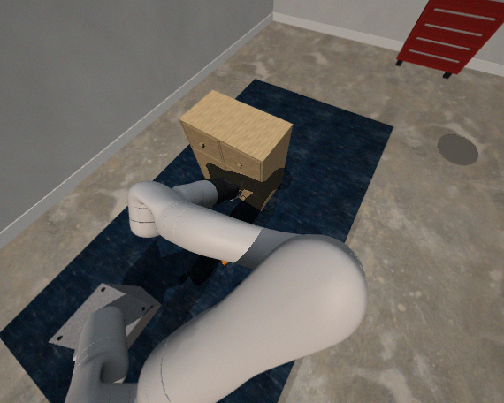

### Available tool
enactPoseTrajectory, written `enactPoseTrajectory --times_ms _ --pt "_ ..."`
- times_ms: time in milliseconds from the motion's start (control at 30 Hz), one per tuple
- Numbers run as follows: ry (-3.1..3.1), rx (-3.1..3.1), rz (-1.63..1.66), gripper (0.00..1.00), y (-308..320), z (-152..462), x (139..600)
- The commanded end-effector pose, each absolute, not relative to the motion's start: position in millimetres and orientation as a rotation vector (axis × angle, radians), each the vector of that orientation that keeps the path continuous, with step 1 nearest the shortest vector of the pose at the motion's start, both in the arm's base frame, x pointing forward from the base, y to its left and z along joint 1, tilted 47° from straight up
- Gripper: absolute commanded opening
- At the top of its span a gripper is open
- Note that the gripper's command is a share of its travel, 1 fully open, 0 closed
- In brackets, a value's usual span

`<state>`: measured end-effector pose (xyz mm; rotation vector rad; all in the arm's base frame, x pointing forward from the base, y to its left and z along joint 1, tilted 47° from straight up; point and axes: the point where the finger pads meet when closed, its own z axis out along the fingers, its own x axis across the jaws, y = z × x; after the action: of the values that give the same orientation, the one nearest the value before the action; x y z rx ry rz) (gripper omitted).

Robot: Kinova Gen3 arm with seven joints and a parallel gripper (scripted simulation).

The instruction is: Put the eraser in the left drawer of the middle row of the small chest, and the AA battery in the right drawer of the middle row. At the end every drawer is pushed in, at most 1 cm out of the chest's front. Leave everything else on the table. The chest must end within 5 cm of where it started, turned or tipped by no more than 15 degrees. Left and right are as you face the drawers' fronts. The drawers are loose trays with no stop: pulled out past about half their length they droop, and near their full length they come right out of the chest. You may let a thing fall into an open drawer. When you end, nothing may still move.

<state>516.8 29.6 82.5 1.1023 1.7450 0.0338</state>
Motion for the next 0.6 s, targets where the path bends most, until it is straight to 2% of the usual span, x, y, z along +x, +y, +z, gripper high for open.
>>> enactPoseTrajectory --times_ms 0,567 --pt "1.745 1.101 0.036 0.67 30.6 83.1 517.1" --pt "1.745 1.101 0.036 0.67 31.3 83.2 524.5"
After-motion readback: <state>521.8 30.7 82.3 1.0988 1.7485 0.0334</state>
